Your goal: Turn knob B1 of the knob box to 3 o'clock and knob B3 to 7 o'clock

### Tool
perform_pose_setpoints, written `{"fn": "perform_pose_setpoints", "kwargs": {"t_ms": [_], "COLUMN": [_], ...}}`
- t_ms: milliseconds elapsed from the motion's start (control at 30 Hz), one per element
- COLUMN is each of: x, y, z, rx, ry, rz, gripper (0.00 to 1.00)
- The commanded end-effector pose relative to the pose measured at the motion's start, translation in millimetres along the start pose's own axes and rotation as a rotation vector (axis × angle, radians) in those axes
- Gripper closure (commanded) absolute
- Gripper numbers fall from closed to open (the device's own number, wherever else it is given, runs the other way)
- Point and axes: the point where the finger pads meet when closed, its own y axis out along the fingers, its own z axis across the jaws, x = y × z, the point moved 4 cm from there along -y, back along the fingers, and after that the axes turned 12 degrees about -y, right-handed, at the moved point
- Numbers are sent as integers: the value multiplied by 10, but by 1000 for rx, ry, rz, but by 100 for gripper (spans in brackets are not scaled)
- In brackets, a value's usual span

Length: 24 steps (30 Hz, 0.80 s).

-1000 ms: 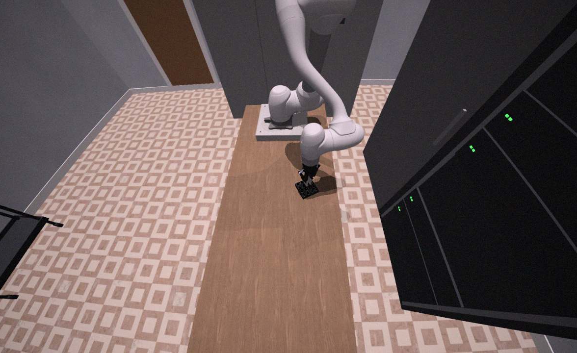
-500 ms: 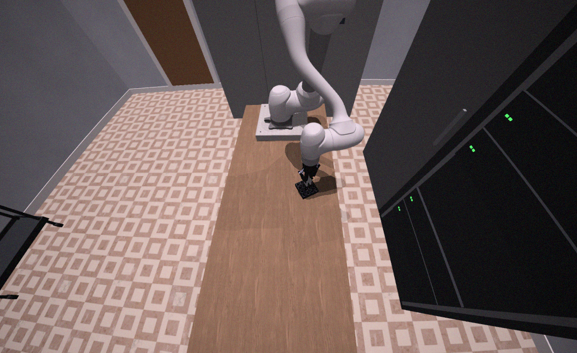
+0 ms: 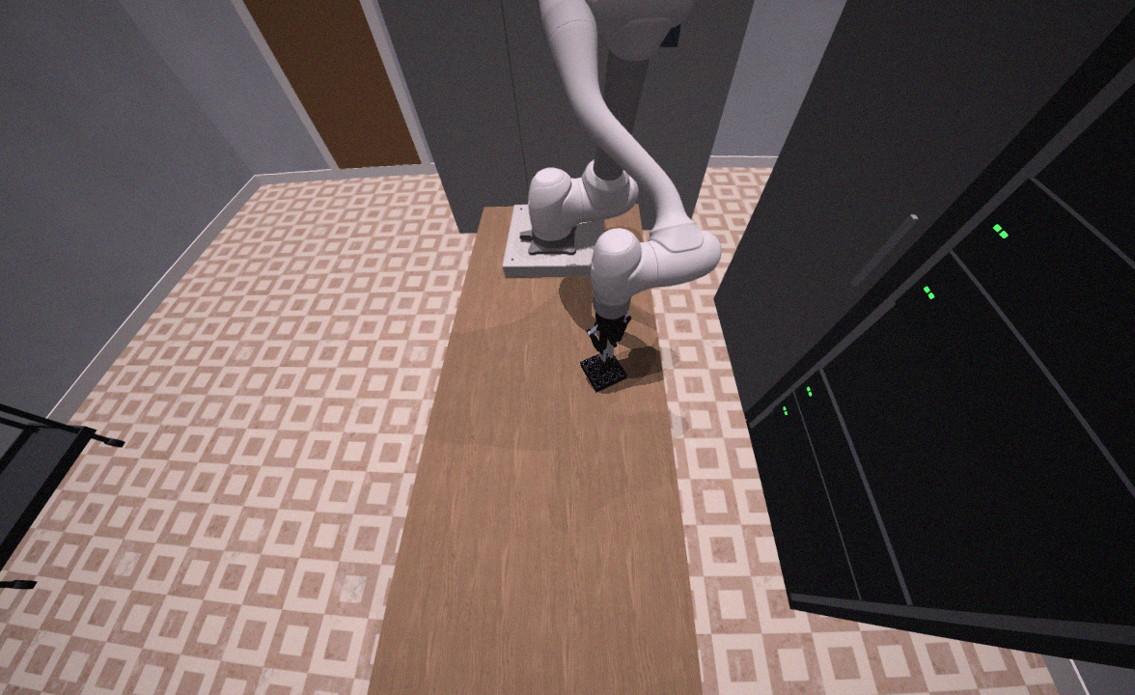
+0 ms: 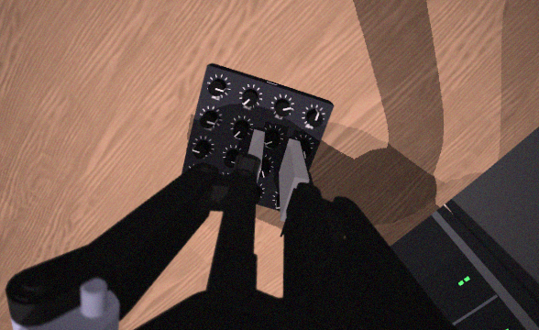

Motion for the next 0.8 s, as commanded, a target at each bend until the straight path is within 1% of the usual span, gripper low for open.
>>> {"fn": "perform_pose_setpoints", "kwargs": {"t_ms": [0,600,700,767], "x": [0,0,0,0], "y": [-10,-36,-42,-51], "z": [0,0,0,0], "rx": [0,0,0,0], "ry": [0,4,53,131], "rz": [0,0,0,0], "gripper": [88,88,88,88]}}
